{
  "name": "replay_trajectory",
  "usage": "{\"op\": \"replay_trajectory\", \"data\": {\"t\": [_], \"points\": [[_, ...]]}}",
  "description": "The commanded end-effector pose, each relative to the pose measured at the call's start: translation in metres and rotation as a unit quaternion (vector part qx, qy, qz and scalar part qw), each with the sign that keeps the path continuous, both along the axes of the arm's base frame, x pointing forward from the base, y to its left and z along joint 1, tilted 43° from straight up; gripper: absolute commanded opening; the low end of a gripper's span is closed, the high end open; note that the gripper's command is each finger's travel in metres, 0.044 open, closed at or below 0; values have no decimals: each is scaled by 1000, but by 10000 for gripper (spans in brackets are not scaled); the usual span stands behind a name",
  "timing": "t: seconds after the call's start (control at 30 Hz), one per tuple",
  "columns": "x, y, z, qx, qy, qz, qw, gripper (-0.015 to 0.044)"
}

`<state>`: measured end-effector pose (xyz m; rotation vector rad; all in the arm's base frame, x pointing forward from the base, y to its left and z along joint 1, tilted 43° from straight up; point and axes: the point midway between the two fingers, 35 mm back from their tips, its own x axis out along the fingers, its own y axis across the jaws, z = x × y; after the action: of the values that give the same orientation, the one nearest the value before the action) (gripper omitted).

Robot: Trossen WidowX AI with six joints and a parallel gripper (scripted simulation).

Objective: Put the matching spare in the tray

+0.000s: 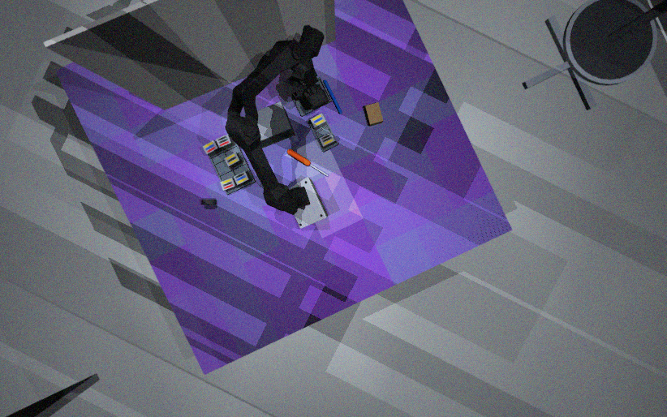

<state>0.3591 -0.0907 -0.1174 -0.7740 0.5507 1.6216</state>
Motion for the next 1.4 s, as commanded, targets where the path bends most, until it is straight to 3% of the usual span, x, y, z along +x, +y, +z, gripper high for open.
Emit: {"op": "replay_trajectory", "data": {"t": [0.0, 1.2, 1.37], "points": [[-2, 4, -3, 3, 3, -3, 1000, 0], [-8, 24, -21, 5, 3, -2, 1000, 0], [-7, 21, -20, 2, 0, 0, 1000, 131]]}}
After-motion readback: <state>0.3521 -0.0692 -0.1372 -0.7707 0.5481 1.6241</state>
